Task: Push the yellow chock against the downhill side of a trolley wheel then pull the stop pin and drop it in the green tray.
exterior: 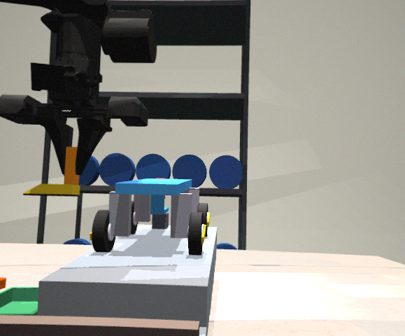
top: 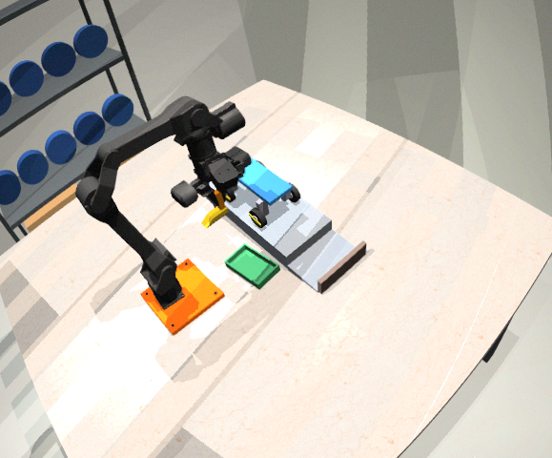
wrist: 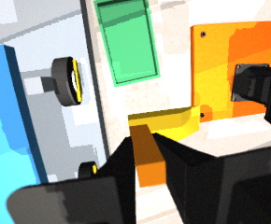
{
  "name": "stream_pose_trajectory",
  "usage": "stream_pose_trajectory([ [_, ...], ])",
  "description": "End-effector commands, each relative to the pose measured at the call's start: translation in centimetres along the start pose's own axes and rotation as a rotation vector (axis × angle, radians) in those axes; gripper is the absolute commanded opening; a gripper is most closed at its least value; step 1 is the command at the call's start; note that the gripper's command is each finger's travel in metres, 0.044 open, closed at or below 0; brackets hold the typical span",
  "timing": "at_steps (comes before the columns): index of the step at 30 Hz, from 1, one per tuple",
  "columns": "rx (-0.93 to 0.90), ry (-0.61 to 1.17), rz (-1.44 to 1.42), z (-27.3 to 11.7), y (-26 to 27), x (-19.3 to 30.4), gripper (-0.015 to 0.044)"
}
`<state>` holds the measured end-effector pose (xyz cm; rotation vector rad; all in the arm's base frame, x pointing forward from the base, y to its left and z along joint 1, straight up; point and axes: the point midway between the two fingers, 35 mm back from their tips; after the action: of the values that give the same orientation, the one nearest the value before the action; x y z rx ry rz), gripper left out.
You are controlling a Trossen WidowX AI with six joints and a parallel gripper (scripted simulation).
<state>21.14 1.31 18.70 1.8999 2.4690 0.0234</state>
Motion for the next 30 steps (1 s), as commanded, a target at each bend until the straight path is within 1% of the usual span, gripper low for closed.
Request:
stream_pose_trajectory([
  [1, -0.001, -0.002, -0.004, 0.1, 0.1, -1.7, 0.0000],
  [30, 0.000, -0.012, -0.004, 0.5, 0.0, -12.0, 0.0000],
])
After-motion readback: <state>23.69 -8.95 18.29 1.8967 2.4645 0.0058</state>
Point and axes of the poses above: the point midway between the two fingers, 35 mm back from their tips, its own z axis out along the fingers, its own y axis across the jaws, x = y × z, and after that the axes turned 11 degrees about -z, right-handed
